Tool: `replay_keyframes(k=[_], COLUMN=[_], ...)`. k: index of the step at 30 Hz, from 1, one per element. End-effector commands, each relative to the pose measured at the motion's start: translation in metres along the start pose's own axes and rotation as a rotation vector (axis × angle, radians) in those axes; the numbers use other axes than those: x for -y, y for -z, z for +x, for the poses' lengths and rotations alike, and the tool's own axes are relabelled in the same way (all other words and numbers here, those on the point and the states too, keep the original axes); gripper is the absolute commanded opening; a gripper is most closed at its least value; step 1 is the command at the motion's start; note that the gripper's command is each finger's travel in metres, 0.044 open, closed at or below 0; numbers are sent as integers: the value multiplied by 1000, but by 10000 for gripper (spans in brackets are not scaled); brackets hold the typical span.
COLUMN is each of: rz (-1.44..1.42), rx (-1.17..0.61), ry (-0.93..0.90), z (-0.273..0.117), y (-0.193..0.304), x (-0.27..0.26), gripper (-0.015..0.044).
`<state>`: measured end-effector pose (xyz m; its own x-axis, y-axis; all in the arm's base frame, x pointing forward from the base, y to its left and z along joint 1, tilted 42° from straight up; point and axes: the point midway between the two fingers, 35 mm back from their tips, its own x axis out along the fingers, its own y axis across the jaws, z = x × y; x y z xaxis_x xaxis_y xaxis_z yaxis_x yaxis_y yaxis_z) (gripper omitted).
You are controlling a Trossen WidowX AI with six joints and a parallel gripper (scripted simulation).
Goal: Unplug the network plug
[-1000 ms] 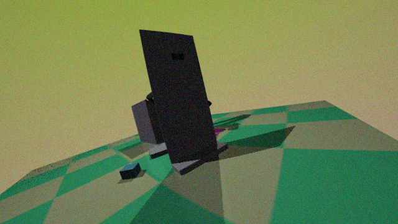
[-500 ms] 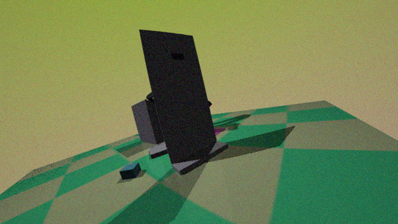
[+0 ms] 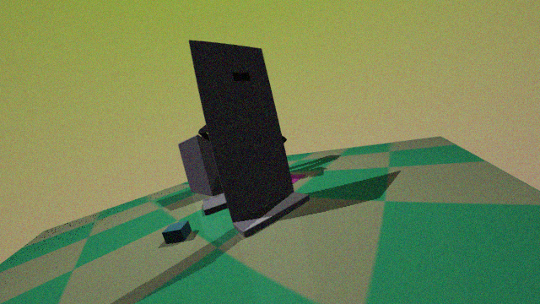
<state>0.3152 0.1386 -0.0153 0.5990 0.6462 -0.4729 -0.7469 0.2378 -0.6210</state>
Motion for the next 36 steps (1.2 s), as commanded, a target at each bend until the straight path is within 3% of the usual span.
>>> replay_keyframes(k=[1,36], rz=[-3,-4], rx=[0,-6], ry=[-3,-8], z=[-5,-33], y=[0,3], x=[-1,12], gripper=[156,156])
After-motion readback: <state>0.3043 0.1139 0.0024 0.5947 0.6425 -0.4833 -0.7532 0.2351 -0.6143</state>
